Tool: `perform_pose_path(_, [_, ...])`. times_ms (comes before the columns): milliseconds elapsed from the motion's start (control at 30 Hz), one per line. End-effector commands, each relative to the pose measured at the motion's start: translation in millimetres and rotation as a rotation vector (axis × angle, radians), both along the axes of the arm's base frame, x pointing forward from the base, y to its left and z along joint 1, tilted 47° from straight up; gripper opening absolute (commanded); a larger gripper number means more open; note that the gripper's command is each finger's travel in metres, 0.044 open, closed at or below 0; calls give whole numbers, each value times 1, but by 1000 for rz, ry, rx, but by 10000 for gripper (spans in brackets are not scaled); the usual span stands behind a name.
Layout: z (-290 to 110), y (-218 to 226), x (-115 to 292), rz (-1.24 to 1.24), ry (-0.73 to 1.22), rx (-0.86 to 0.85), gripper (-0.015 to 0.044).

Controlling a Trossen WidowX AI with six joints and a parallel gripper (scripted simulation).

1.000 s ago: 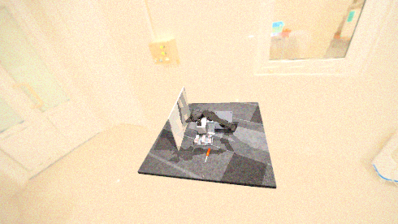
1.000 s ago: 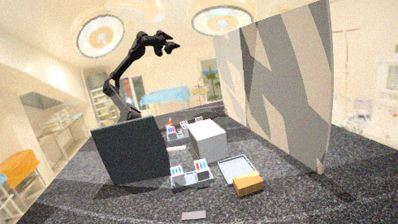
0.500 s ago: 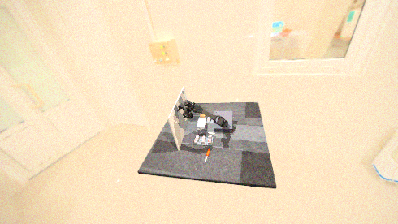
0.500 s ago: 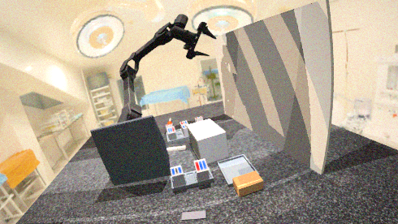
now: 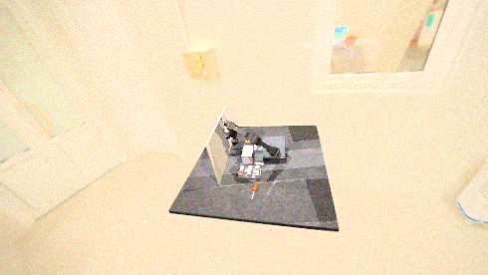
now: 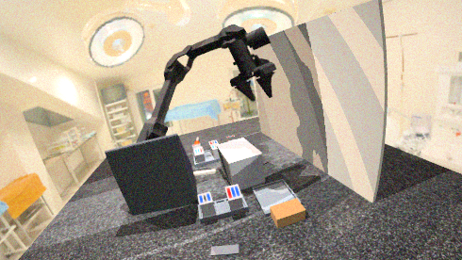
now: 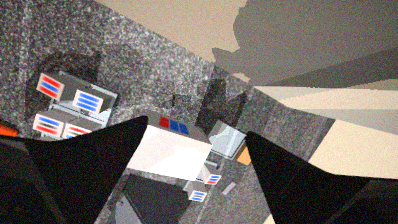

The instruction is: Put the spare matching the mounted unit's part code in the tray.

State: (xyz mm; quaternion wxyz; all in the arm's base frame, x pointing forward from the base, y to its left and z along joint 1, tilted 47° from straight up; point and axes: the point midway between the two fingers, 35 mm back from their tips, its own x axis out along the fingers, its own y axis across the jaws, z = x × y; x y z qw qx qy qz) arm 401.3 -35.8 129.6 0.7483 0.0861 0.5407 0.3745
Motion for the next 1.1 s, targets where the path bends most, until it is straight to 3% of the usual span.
perform_pose_path(0, [-39,1,-21,-57,330,72,440])
perform_pose_path(667, [-39,2,-24,-51,339,75,440])
perform_pose_path(1067, [30,76,-136,549,-205,63,440])
